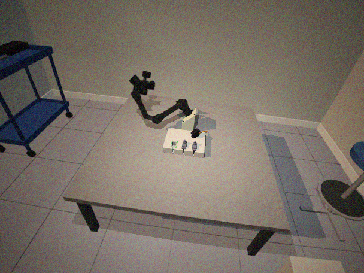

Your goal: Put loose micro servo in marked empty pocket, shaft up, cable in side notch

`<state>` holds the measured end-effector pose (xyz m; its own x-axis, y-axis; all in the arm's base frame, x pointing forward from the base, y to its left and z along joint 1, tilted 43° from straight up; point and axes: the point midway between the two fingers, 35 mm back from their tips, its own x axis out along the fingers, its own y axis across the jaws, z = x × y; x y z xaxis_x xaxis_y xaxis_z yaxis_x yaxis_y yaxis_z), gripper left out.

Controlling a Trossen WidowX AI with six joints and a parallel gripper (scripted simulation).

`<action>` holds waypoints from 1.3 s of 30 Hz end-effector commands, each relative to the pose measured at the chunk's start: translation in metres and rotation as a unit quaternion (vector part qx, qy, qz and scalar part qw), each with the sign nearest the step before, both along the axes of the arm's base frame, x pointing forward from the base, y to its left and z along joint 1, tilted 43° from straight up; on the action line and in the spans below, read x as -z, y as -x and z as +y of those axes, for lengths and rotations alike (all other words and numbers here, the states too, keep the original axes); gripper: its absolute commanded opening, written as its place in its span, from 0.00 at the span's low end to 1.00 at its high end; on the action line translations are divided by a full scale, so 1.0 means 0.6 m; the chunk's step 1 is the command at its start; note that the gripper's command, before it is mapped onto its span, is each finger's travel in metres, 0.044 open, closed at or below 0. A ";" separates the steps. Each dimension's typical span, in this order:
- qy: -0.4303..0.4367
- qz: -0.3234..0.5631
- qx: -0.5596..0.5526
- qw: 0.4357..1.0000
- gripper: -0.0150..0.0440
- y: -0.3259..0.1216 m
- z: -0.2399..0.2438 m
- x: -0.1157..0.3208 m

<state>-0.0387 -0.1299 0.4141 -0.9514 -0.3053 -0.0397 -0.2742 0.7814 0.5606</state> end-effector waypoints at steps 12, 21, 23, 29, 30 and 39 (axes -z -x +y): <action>-0.135 -0.065 0.138 0.979 1.00 0.120 0.150 0.018; -0.224 -0.128 0.192 0.947 1.00 0.162 0.248 0.046; -0.242 -0.145 0.202 0.938 1.00 0.168 0.271 0.054; -0.295 -0.198 0.219 0.909 1.00 0.178 0.336 0.080; -0.304 -0.207 0.221 0.903 1.00 0.179 0.347 0.085; -0.372 -0.294 0.217 0.853 1.00 0.173 0.439 0.134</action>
